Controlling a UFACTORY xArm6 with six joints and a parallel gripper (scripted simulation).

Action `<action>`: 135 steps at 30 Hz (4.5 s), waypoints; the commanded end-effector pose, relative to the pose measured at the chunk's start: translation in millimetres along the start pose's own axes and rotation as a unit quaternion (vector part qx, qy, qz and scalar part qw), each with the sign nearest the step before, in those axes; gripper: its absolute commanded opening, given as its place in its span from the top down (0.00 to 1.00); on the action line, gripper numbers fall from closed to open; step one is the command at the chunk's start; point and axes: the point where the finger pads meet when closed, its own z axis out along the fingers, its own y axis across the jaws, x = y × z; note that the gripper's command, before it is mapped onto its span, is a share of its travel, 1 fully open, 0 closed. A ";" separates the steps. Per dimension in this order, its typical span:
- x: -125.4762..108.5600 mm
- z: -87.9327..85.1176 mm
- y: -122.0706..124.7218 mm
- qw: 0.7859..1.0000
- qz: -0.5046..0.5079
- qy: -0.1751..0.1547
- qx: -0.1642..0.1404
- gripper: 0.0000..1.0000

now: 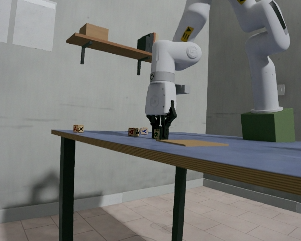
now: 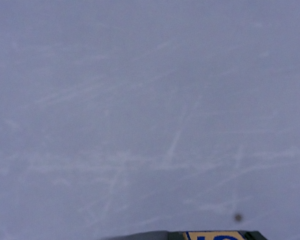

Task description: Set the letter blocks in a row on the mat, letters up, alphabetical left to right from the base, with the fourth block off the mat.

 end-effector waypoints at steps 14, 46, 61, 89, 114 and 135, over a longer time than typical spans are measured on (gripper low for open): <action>-1.6 -1.2 -0.4 1.000 0.000 -0.002 0.001 0.52; -1.6 -79.7 -0.4 1.000 0.000 -0.002 0.001 0.52; -1.6 -91.3 -0.4 1.000 0.000 -0.002 0.001 0.00; -61.7 -94.8 -56.8 0.999 -0.033 -0.001 0.002 0.00; -148.5 -90.6 -300.9 0.985 -0.172 -0.002 0.002 0.00; -146.0 -90.1 -312.9 0.984 -0.180 -0.002 0.003 0.31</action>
